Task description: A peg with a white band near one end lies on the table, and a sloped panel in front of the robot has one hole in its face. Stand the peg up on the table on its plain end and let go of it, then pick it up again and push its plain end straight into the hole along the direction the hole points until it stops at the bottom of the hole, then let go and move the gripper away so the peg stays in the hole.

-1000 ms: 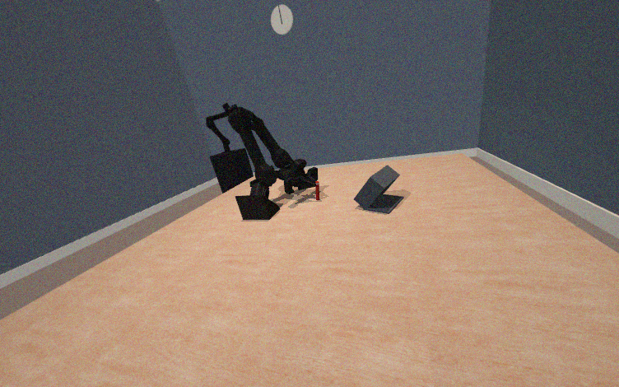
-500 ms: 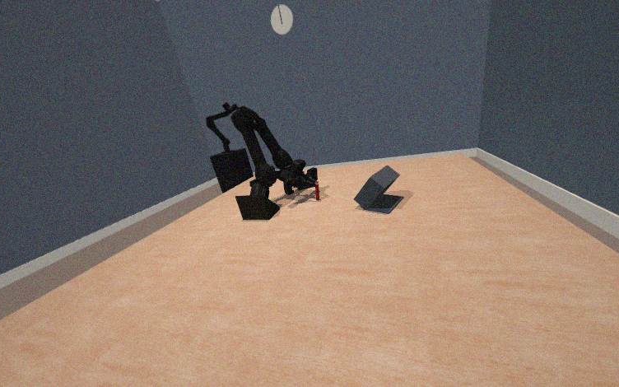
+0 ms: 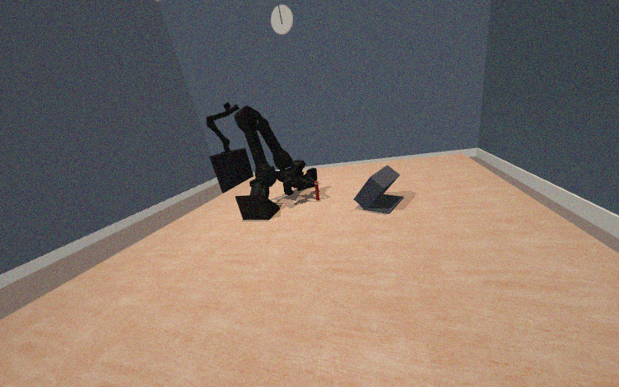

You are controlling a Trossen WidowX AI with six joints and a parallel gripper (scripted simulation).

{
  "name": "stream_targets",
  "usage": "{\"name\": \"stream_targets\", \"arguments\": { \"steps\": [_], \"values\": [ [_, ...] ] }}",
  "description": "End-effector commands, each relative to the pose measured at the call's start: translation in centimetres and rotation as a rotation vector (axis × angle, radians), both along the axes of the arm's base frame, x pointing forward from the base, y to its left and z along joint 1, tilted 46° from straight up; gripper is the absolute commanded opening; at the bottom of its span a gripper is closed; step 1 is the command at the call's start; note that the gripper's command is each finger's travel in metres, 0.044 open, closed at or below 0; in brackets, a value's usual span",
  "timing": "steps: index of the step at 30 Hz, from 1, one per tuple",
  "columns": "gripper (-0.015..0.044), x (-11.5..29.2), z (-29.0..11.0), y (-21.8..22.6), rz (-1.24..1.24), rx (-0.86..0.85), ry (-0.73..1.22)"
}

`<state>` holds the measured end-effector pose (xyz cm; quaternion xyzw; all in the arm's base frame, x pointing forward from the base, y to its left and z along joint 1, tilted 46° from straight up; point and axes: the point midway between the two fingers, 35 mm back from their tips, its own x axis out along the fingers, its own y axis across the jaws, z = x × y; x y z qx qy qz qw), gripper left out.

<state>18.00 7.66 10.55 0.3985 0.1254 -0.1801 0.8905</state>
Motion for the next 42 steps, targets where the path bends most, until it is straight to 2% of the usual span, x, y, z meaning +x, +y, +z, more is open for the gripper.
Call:
{"name": "stream_targets", "arguments": {
  "steps": [1,25,26,29,42],
  "values": [
    [0.0050,-0.11,-0.08,0.15,0.001,0.000,0.001],
    [0.0050,-0.40,-0.15,0.31,-0.022,-0.013,-0.026],
    [0.0056,-0.31,-0.07,0.16,-0.023,-0.013,-0.028],
    [0.0130,-0.31,-0.07,0.16,-0.024,-0.014,-0.029],
    [0.0130,-0.31,-0.07,0.16,-0.024,-0.014,-0.029]
  ]
}}
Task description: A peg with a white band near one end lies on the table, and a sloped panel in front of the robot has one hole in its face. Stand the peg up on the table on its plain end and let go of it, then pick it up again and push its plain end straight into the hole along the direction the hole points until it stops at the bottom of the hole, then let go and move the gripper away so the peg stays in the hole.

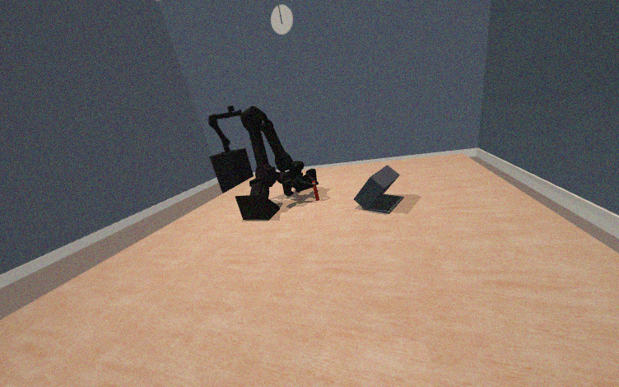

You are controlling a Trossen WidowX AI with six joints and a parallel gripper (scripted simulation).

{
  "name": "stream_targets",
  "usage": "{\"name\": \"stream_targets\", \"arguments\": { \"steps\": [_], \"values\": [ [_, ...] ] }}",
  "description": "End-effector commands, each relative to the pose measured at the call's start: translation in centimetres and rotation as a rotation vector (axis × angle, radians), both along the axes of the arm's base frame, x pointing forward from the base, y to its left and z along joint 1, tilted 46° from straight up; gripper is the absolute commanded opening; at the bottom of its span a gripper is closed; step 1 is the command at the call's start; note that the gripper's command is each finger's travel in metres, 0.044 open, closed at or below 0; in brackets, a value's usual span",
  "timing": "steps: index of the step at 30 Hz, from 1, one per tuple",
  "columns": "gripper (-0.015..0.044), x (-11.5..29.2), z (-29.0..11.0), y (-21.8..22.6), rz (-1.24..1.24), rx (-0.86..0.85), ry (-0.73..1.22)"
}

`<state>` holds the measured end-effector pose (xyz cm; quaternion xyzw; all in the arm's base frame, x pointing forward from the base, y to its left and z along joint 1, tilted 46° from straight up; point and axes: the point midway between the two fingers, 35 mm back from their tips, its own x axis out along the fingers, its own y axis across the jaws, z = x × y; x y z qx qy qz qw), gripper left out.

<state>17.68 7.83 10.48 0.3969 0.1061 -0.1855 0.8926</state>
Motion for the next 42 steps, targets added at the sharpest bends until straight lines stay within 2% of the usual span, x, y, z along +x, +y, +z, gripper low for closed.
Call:
{"name": "stream_targets", "arguments": {
  "steps": [1,29,40,42],
  "values": [
    [0.0130,0.00,0.00,0.00,0.000,-0.001,0.001],
    [0.0130,0.00,0.00,0.00,0.000,-0.001,0.001],
    [0.0419,0.00,0.00,0.00,0.000,-0.001,0.001],
    [0.0440,0.00,0.00,0.00,0.000,-0.001,0.001]
  ]
}}
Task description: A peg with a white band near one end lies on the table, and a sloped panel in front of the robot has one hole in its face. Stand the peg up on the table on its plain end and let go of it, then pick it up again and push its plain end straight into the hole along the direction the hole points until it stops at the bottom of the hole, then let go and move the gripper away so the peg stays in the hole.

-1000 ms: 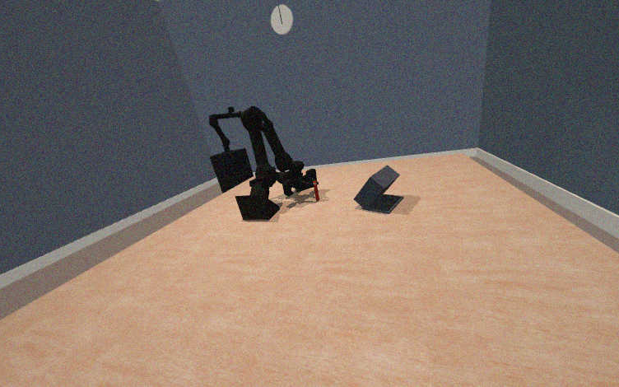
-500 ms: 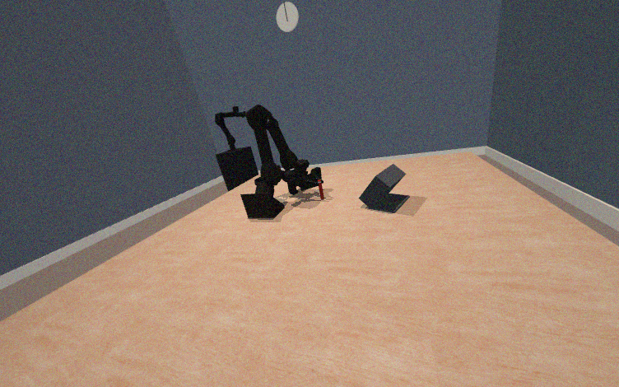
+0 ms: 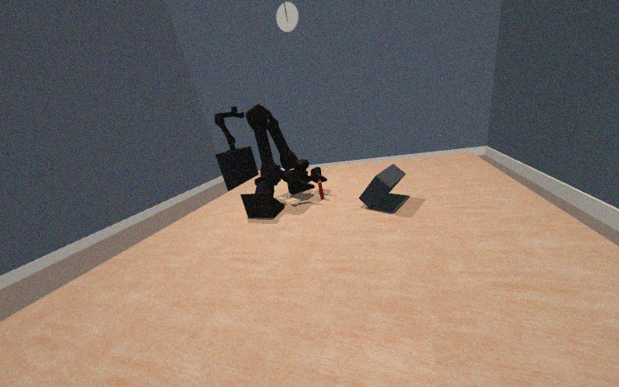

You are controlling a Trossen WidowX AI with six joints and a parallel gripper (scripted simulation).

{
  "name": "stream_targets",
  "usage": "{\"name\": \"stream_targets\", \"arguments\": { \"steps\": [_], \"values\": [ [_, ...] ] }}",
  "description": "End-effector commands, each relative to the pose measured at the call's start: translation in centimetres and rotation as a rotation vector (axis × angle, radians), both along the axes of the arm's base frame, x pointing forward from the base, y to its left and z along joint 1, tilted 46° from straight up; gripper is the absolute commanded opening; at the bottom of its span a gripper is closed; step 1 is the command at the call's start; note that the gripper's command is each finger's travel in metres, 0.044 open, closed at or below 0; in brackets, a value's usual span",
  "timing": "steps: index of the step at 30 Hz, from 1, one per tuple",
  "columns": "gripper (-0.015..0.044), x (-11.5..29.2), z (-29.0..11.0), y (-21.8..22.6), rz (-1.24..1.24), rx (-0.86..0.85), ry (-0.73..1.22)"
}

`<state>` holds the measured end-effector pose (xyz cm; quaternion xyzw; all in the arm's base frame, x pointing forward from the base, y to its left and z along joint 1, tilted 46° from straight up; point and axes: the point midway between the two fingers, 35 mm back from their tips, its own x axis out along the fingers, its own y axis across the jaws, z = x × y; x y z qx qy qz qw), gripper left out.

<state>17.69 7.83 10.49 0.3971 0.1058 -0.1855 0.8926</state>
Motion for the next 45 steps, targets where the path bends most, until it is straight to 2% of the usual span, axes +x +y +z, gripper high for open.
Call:
{"name": "stream_targets", "arguments": {
  "steps": [1,9,16,22,30,38,45],
  "values": [
    [0.0440,0.0,0.0,0.0,0.000,-0.001,0.001],
    [0.0440,0.2,0.0,-0.3,-0.013,0.002,0.020],
    [0.0440,1.4,1.0,-3.2,-0.091,0.058,0.171],
    [0.0440,1.9,2.9,-5.7,-0.092,0.113,0.219],
    [0.0440,1.5,6.6,-8.9,-0.044,0.120,0.157],
    [0.0440,-0.5,10.9,-11.3,-0.002,0.006,0.012],
    [0.0440,-0.7,11.3,-11.5,0.000,-0.009,-0.001]
  ]
}}
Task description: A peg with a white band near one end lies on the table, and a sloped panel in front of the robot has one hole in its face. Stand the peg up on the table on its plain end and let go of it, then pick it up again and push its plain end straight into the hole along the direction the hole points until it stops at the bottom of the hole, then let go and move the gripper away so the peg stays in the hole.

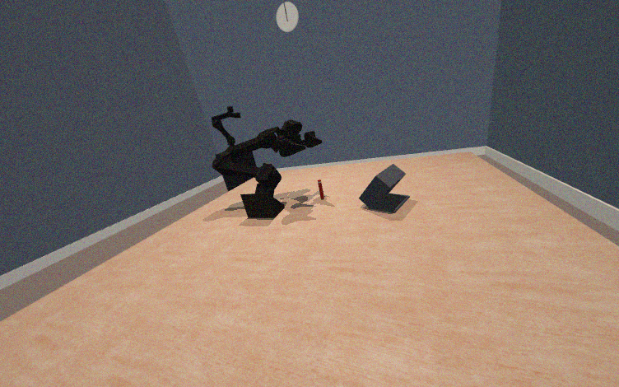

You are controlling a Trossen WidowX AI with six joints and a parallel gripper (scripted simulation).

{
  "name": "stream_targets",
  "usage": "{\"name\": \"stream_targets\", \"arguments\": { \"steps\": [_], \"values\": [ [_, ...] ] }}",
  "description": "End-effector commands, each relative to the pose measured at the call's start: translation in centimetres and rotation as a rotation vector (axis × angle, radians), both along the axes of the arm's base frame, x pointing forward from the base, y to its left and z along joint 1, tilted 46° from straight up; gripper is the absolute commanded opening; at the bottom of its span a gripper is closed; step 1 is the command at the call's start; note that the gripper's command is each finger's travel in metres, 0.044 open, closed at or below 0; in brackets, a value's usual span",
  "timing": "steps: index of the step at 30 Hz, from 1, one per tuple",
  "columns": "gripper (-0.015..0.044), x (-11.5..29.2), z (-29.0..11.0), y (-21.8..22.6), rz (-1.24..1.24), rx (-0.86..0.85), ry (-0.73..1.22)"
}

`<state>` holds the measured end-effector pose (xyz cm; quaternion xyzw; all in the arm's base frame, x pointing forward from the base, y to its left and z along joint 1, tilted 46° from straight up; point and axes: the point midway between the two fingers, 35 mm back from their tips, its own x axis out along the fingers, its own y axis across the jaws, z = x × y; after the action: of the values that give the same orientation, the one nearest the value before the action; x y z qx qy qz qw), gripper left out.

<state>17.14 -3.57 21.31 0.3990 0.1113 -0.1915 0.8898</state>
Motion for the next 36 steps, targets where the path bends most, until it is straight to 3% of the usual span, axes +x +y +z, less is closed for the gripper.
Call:
{"name": "stream_targets", "arguments": {
  "steps": [1,20,36],
  "values": [
    [0.0440,-0.2,0.4,0.0,0.010,-0.017,-0.010],
    [0.0440,0.7,-4.1,1.8,0.303,-0.082,0.518],
    [0.0440,0.5,-6.5,3.7,0.648,0.117,0.861]
  ]
}}
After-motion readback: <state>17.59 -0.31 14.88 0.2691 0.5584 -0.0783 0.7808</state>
